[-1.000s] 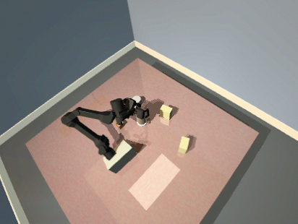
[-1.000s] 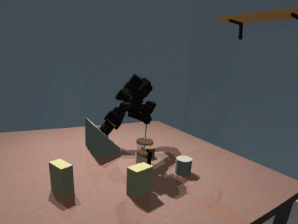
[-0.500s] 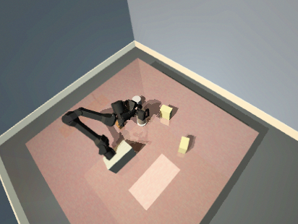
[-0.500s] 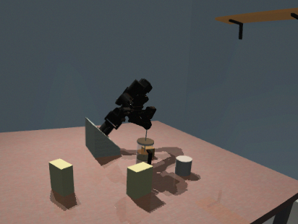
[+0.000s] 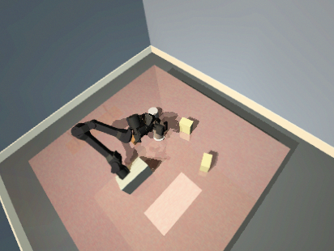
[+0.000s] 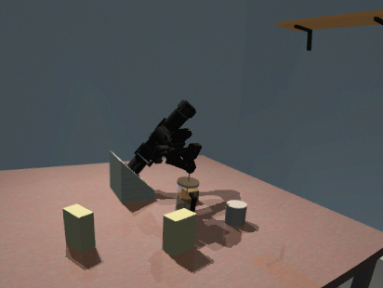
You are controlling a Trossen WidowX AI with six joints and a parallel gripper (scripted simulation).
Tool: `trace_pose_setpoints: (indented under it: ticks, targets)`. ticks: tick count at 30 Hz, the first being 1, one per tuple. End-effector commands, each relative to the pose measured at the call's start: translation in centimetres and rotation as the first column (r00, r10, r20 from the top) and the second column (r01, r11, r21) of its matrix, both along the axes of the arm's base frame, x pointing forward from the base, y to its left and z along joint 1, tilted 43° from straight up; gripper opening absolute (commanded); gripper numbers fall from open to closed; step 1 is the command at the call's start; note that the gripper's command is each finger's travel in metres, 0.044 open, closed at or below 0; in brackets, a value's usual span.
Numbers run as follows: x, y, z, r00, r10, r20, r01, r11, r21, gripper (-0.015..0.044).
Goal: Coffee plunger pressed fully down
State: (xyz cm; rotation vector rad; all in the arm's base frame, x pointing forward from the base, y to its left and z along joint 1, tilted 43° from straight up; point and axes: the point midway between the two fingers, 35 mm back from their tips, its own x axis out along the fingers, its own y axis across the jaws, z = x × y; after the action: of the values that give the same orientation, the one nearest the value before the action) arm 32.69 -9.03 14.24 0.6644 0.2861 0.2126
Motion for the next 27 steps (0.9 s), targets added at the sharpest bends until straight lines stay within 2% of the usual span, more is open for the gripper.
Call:
trace_pose_setpoints:
  ticks: [1, 27]
  targets:
    - [0.07, 1.18, -1.3, 0.999, 0.03, -0.036, -0.028, 0.999, 0.036, 0.0127]
    - [0.47, 0.8, -1.39, 0.999, 0.03, -0.035, -0.029, 0.999, 0.036, 0.0127]
